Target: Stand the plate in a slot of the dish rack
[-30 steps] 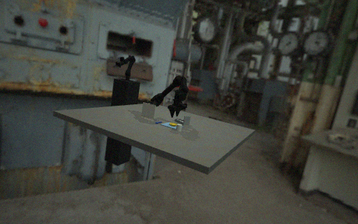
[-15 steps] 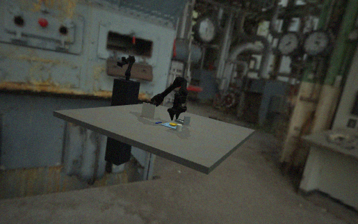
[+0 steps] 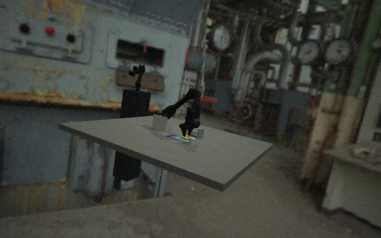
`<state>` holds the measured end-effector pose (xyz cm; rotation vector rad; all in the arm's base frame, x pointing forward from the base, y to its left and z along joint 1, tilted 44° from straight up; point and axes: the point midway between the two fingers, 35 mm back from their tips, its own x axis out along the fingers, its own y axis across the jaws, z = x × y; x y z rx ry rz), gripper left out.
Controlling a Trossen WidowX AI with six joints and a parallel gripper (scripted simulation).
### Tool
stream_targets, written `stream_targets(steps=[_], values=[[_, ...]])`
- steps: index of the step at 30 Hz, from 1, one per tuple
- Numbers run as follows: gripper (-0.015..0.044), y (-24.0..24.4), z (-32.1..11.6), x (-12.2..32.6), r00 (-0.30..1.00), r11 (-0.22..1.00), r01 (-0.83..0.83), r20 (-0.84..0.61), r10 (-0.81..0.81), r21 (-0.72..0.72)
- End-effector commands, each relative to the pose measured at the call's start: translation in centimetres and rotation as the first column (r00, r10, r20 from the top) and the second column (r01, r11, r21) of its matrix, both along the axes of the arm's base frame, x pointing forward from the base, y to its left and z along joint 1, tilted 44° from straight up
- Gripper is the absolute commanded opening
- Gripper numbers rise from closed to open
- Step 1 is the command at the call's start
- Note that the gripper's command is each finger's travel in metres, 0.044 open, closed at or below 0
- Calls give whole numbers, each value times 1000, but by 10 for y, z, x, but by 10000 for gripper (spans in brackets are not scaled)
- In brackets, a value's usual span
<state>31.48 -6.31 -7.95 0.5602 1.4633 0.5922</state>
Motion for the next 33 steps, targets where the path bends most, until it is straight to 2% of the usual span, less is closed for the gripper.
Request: stream_targets(steps=[1,21,32,33], values=[[400,8,-8,-4,1000,1000,3,-20,-3,13],[382,17,-18,-4,1000,1000,3,-20,-2,15],[309,17,-18,-4,1000,1000,3,-20,-2,15],[283,17,-18,-4,1000,1000,3,-20,-2,15]])
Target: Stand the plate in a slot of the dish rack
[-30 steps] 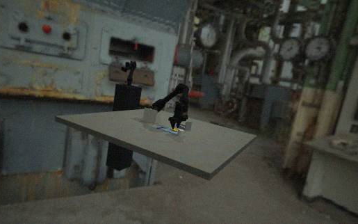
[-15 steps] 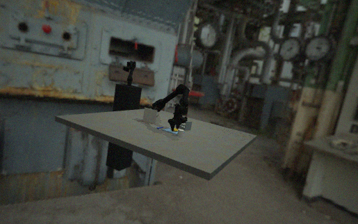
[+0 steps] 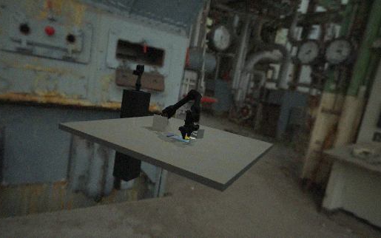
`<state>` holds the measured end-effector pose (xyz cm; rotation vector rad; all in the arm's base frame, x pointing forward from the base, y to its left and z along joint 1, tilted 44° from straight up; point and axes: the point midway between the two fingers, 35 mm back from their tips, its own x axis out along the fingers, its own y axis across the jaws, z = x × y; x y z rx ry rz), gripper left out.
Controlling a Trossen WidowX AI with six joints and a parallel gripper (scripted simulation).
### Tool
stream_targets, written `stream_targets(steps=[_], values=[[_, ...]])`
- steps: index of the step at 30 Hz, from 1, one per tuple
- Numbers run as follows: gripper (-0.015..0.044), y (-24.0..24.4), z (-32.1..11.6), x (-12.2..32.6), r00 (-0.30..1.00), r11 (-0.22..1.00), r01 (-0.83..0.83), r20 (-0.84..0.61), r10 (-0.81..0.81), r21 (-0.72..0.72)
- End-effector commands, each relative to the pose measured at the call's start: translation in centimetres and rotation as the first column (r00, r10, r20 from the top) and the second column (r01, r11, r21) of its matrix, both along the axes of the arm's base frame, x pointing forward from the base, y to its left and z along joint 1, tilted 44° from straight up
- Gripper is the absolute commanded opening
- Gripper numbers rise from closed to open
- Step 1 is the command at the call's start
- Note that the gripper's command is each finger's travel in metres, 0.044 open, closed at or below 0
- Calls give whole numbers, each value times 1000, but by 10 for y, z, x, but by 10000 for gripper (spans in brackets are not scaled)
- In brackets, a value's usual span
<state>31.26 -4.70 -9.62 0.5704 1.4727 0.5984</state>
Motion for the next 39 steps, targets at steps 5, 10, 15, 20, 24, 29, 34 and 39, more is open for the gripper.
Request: stream_targets(steps=[5,10,15,20,24,29,34,39], values=[[152,-11,8,3,1000,1000,5,-8,-5,2],[20,-30,24,7,1000,1000,6,-8,-6,-2],[0,-47,40,10,1000,1000,7,-8,-7,-4],[0,-65,56,12,1000,1000,7,-9,-7,-6],[0,-77,68,13,1000,1000,7,-9,-7,-6],[0,-92,83,13,1000,1000,6,-9,-6,-6],[0,-104,96,13,1000,1000,6,-9,-6,-5],[0,-116,109,12,1000,1000,5,-10,-5,-3]])
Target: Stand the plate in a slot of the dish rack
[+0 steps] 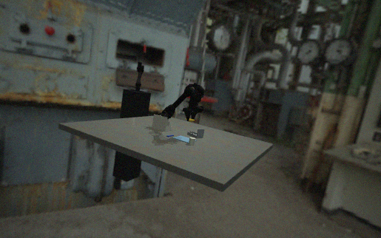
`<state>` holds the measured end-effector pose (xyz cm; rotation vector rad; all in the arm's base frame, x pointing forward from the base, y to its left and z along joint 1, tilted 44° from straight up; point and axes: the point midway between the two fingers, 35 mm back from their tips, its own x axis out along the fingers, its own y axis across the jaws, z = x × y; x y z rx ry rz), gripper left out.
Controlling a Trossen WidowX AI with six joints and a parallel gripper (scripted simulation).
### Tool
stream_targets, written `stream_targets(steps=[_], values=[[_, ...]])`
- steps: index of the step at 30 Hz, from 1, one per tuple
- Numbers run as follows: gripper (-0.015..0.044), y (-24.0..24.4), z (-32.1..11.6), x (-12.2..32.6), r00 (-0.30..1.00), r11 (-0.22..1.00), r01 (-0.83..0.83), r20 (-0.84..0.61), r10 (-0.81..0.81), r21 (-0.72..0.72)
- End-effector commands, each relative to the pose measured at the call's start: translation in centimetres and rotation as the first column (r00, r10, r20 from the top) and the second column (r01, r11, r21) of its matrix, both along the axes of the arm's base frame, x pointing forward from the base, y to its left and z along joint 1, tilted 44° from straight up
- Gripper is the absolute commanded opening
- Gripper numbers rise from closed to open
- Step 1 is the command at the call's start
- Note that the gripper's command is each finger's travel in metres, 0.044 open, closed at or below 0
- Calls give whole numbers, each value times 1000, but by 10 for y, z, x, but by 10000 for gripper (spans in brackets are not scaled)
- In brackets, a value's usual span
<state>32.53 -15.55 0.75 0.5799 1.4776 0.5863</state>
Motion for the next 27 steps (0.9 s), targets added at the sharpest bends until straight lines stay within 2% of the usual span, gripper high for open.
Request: stream_targets(steps=[1,8,17,27], values=[[0,-10,8,-1,1000,1000,-6,-1,6,0],[0,-13,19,0,1000,1000,11,-16,-11,0],[0,13,58,-7,948,970,238,-209,-241,-39],[0,45,96,-21,784,874,470,-397,-478,-124]])
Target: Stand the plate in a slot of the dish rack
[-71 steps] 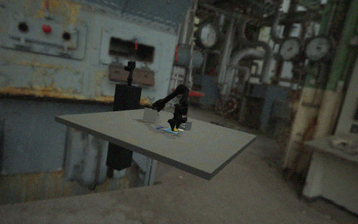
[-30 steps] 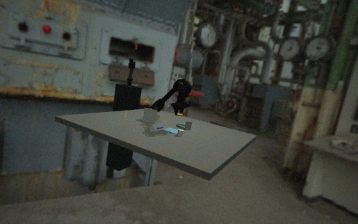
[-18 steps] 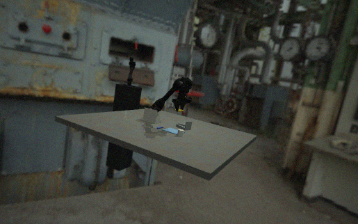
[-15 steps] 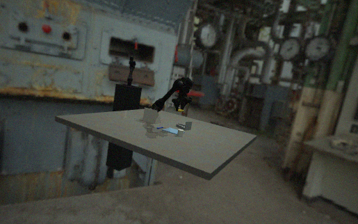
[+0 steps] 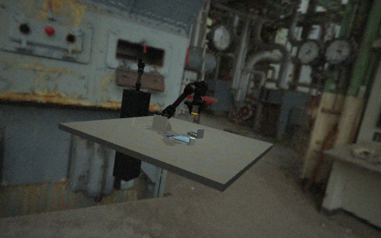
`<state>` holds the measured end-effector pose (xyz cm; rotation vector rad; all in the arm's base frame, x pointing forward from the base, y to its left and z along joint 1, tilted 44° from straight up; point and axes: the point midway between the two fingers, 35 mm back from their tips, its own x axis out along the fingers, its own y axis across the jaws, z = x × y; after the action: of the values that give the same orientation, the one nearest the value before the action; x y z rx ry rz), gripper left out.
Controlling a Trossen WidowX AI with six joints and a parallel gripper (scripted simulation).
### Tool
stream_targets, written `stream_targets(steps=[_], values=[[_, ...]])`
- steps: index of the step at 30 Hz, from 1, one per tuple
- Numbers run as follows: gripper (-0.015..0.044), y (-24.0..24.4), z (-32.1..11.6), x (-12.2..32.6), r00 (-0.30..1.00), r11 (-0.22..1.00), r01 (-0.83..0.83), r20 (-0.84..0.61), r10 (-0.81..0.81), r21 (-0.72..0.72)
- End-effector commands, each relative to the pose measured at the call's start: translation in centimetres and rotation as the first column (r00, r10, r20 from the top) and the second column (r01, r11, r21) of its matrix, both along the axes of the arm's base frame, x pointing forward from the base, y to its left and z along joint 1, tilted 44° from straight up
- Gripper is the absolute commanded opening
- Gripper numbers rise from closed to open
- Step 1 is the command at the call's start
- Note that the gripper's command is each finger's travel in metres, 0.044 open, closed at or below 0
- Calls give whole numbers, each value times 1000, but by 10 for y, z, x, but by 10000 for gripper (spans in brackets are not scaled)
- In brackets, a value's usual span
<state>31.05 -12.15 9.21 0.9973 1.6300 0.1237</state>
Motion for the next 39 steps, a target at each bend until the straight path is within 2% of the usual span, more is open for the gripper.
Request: stream_targets(steps=[1,8,15,26,36,39], values=[[0,15,15,-8,991,994,105,-84,-105,-1],[0,38,38,-22,930,957,288,-228,-288,-31],[0,61,56,-39,816,886,456,-359,-454,-83],[0,96,78,-71,546,717,667,-524,-654,-200],[0,124,89,-102,241,527,782,-619,-748,-333],[0,126,89,-104,219,514,787,-623,-751,-342]])
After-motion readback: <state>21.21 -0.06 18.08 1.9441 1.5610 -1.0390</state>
